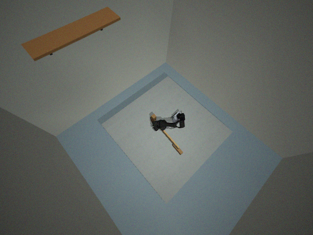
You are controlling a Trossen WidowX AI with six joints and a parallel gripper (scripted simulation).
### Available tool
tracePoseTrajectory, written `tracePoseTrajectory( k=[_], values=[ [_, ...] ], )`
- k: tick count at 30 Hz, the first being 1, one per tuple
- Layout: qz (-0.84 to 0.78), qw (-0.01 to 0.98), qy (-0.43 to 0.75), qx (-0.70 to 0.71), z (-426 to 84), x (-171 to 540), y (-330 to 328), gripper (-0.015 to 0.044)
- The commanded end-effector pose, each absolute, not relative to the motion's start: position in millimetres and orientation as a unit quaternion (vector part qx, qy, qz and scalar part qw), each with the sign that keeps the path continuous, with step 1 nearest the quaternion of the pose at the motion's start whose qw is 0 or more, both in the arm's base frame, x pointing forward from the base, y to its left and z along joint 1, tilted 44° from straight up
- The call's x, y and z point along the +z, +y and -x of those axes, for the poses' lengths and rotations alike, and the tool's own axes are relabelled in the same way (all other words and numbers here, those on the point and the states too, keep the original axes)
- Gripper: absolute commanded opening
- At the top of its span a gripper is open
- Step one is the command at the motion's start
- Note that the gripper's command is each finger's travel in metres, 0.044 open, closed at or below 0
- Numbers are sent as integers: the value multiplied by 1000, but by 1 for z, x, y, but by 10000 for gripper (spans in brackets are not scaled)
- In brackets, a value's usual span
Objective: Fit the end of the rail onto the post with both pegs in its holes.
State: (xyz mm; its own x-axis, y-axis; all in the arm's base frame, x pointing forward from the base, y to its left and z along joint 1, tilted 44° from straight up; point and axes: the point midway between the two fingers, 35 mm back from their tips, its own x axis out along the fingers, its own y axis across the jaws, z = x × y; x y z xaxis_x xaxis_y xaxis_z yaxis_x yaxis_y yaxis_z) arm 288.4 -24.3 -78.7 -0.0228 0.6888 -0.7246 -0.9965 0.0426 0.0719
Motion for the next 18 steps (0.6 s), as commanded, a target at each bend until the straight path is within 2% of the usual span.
tracePoseTrajectory(
  k=[1, 18],
  values=[
    [251, 658, 305, 641, -291, -75, -29, 0],
    [251, 658, 305, 641, -291, -69, -35, 0]
  ],
)
